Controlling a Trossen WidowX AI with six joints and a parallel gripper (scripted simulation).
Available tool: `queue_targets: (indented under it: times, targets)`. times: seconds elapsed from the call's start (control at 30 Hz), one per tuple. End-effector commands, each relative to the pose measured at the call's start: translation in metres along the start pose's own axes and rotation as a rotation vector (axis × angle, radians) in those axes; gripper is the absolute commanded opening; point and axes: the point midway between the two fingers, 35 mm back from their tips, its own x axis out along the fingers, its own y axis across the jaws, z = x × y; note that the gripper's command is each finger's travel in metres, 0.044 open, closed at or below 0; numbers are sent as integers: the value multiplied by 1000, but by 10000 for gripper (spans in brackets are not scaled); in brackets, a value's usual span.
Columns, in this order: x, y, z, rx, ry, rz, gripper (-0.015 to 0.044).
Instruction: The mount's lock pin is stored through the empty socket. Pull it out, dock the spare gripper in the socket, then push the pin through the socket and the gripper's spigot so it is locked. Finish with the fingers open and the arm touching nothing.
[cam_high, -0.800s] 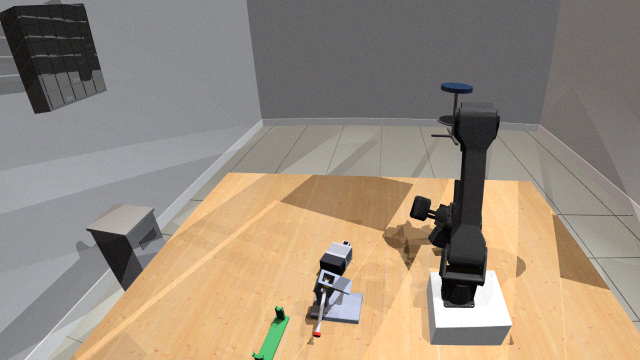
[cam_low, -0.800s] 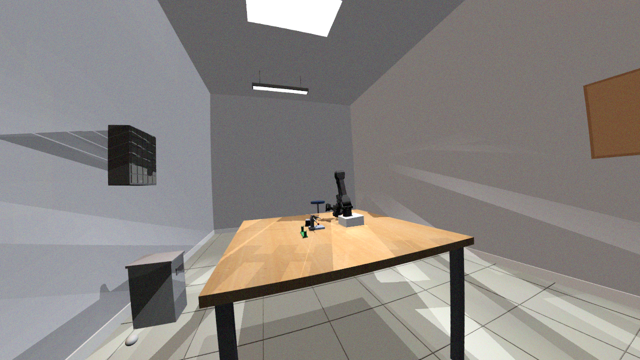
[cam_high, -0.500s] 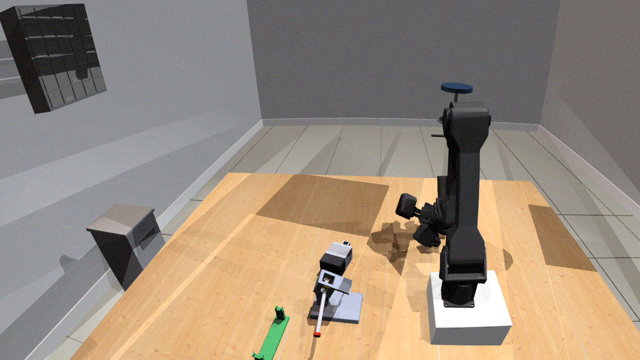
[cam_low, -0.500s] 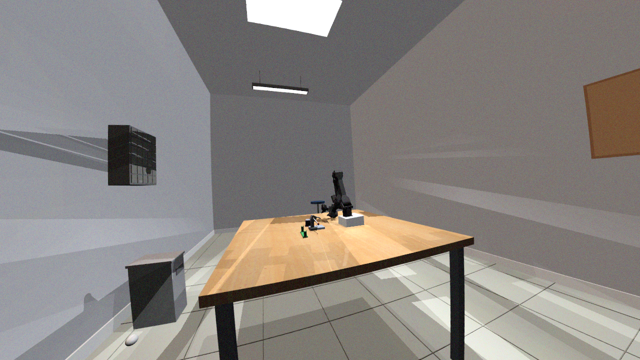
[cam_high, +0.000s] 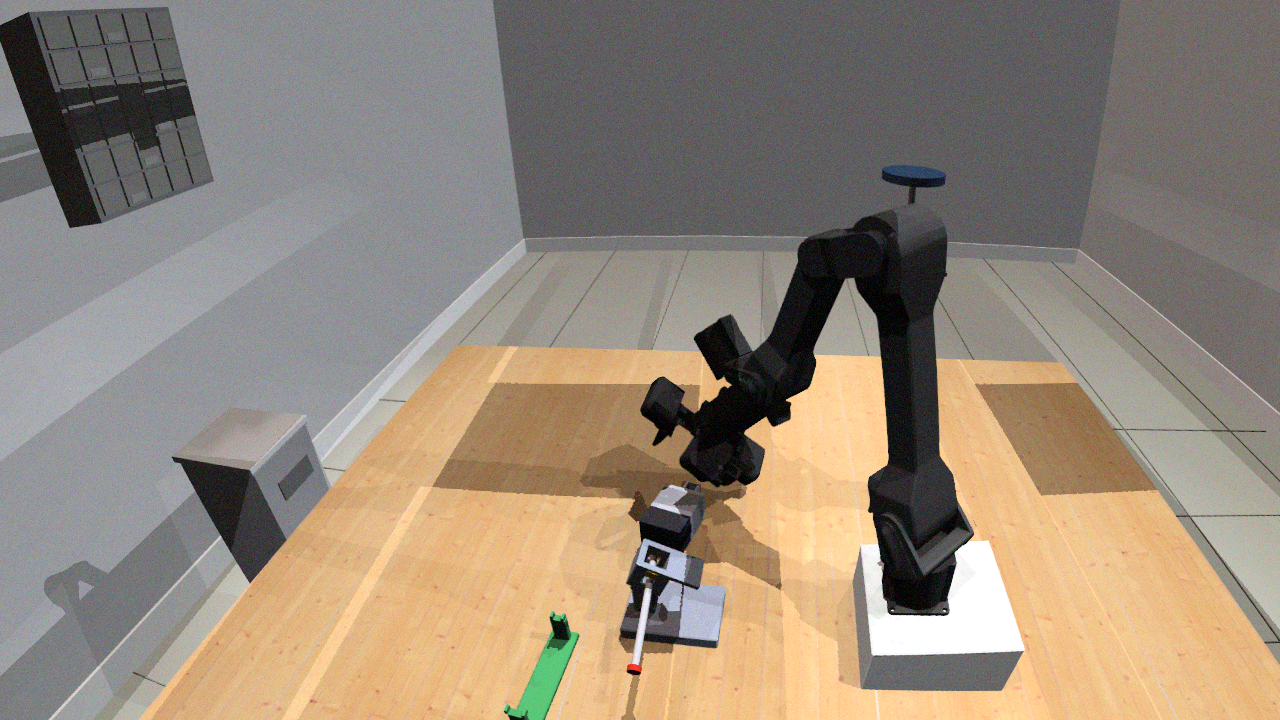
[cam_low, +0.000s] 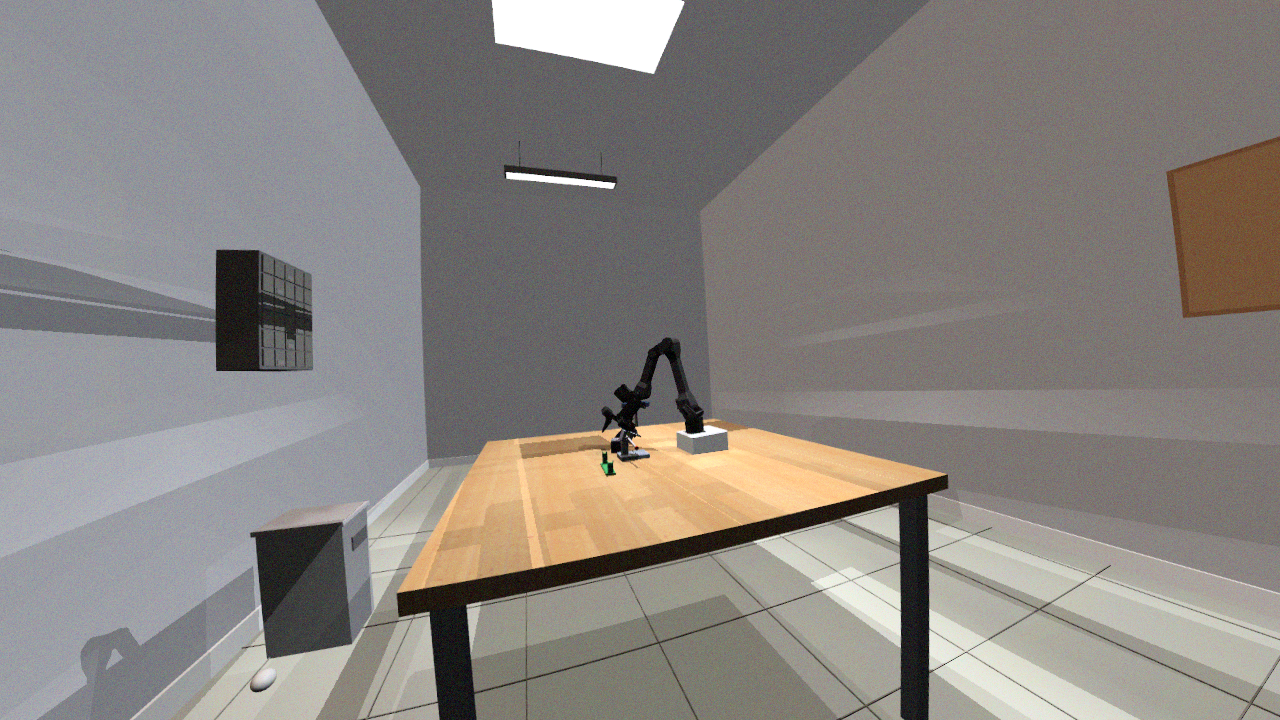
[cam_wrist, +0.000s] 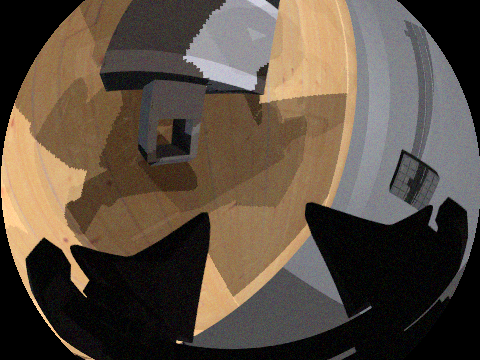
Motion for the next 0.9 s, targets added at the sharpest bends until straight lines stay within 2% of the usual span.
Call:
queue_targets:
  times: [0.0, 0.2, 0.37, 0.5, 0.67, 0.77, 0.87]
  targets:
    - [3, -41, 42, 27, -99, 33, 300]
    - [-7, -72, 107, 72, -231, 178, 300]
    - [-36, -90, 167, 84, -307, 347, 300]
    - [-73, -98, 210, 68, -329, 483, 300]
    - [-136, -104, 262, -7, -333, 609, 300]
    - [-174, -103, 281, -56, -317, 664, 300]
    - [-193, -101, 288, -80, -305, 686, 300]
